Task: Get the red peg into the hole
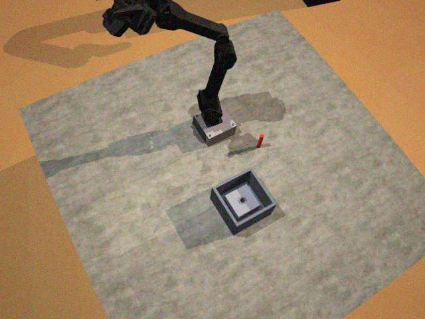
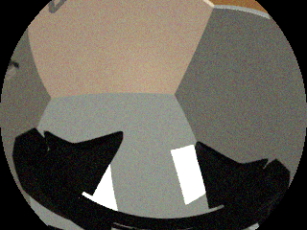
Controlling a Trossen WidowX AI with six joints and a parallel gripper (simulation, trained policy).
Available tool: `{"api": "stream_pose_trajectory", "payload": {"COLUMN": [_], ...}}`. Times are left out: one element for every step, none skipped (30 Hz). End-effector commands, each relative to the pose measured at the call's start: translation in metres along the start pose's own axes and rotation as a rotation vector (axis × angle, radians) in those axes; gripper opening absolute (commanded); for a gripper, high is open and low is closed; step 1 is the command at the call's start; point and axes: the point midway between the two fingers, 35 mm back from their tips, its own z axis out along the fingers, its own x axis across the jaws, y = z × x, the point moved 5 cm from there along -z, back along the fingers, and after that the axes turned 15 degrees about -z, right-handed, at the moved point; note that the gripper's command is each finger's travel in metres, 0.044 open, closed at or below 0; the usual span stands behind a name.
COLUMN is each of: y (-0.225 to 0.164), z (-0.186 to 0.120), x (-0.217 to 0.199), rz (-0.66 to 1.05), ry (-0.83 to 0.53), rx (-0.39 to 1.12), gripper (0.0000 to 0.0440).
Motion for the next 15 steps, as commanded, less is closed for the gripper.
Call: {"api": "stream_pose_trajectory", "payload": {"y": [0.009,0.012,0.014,0.017,0.019,0.022,0.025,0.027,0.03,0.032,0.035,0.037,0.039,0.042,0.044], "z": [0.004,0.005,0.006,0.007,0.009,0.01,0.011,0.012,0.013,0.014,0.014,0.015,0.016,0.017,0.018], "x": [-0.01,-0.013,-0.015,-0.018,-0.021,-0.023,-0.026,-0.029,-0.032,-0.035,-0.039,-0.042,-0.045,-0.049,-0.052], "rz": [0.144,0.178,0.212,0.245,0.279,0.312,0.346,0.379,0.412,0.446,0.479,0.512,0.545,0.578,0.611], "ry": [-0.009,-0.012,-0.014,-0.017,-0.02,-0.023,-0.025,-0.028,-0.031,-0.033,-0.036,-0.038,-0.041,-0.043,-0.046], "rx": [-0.024,-0.031,-0.039,-0.046,-0.054,-0.062,-0.07,-0.079,-0.087,-0.096,-0.106,-0.115,-0.125,-0.135,-0.145], "gripper": [0.044,0.044,0.044,0.044,0.044,0.044,0.044,0.044,0.044,0.044,0.044,0.044,0.044,0.044,0.044]}}
